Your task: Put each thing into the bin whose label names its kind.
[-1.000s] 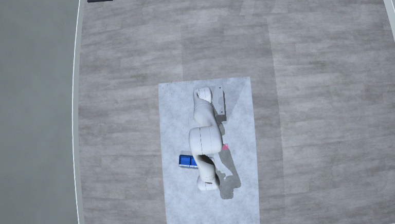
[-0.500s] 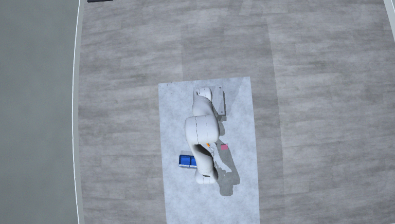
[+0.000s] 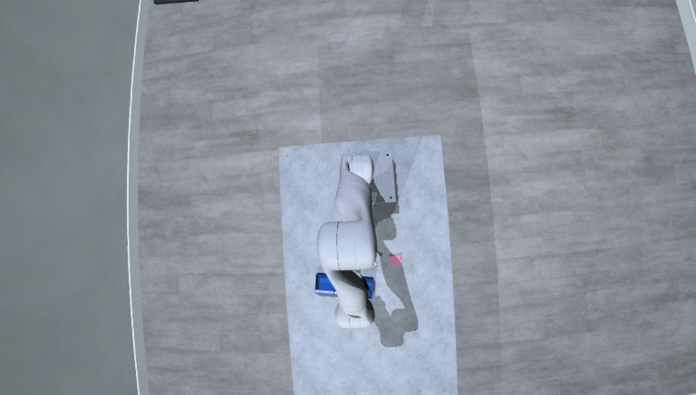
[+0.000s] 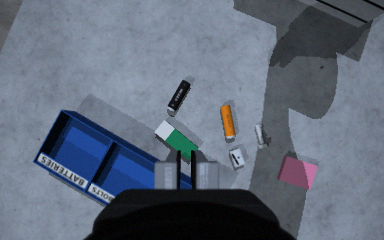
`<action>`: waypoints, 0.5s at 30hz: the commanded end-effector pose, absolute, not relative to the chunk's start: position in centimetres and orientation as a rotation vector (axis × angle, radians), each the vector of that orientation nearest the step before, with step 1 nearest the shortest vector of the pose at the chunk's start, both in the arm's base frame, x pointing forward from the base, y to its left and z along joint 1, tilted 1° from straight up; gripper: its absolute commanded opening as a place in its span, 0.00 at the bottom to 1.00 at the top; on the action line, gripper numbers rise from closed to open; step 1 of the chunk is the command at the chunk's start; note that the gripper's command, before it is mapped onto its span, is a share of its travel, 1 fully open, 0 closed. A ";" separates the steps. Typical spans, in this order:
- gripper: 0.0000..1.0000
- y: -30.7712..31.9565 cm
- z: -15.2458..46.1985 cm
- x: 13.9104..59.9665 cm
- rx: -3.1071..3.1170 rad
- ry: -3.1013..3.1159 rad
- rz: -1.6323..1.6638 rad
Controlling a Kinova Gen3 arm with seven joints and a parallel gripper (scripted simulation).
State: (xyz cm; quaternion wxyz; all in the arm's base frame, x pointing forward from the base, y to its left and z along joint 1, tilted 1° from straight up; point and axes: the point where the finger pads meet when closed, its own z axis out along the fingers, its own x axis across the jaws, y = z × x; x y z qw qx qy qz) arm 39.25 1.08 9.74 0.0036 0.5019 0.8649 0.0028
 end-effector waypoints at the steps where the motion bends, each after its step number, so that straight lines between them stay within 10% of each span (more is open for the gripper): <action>1: 0.31 -1.6 7.7 40.7 1.363 2.839 0.019; 15: 0.31 -8.5 2.3 45.1 0.556 3.099 0.009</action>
